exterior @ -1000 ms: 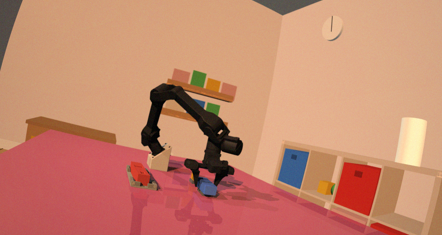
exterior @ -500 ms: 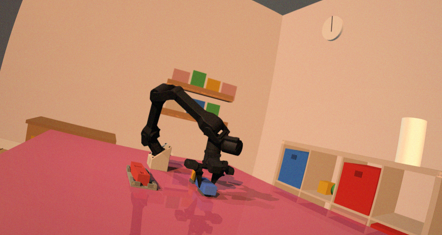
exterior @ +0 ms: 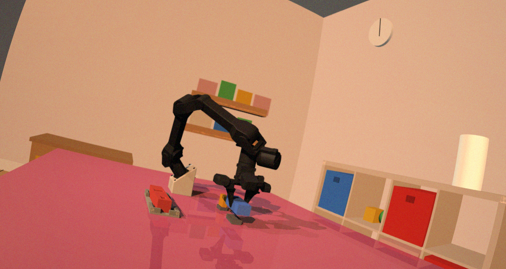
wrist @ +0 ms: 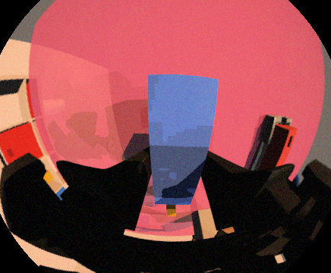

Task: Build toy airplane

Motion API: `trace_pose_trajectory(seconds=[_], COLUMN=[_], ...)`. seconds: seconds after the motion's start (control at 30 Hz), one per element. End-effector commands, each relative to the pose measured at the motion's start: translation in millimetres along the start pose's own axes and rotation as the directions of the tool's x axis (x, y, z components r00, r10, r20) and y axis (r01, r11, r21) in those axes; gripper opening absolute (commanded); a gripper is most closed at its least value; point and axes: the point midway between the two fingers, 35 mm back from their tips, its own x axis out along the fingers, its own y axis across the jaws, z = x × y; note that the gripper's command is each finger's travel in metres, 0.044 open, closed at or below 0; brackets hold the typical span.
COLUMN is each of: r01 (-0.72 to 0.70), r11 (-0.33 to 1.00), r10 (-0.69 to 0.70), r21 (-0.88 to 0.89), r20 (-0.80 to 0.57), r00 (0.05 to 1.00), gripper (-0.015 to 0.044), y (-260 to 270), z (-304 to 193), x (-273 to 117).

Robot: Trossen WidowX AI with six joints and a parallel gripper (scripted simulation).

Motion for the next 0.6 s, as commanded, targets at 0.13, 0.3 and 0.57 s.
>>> trace_pose_trajectory(seconds=[0.13, 0.3, 0.57], r01=[-0.007, -0.007, -0.006], r11=[1.000, 1.000, 1.000], r10=[0.007, 0.007, 0.006], r21=[0.003, 0.003, 0.003], r20=[0.006, 0.006, 0.007], r00=[1.000, 1.000, 1.000], gripper=[0.0000, 0.0000, 0.0000], y=[3, 3, 2], z=[2, 1, -1], x=[-29, -45, -71])
